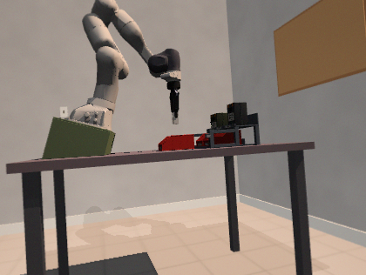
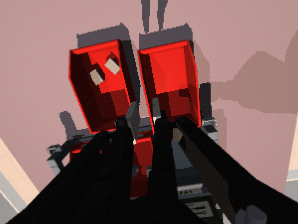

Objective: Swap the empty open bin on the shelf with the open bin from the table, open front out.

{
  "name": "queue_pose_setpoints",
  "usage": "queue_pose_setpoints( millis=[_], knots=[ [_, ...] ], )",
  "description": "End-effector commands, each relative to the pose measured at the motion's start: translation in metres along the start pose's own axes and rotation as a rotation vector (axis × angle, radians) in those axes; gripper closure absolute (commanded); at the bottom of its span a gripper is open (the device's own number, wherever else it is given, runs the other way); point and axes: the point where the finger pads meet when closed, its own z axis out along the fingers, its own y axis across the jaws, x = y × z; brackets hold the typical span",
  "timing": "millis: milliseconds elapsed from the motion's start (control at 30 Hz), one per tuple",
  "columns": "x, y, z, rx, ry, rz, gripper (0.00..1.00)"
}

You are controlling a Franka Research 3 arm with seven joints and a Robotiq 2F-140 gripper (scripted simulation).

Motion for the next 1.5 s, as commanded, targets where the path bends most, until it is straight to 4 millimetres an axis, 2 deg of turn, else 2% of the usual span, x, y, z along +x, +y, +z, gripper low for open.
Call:
queue_pose_setpoints(
  millis=[0, 633, 1067, 1467],
  knots=[
    [-0.004, -0.001, 0.006, 0.003, -0.012, -0.010, 0.85],
    [-0.004, -0.002, 0.040, 0.003, -0.012, -0.010, 0.85],
    [-0.005, -0.002, 0.053, 0.003, -0.012, -0.010, 0.85],
    [-0.005, -0.002, 0.056, 0.003, -0.012, -0.010, 0.85]
  ],
)
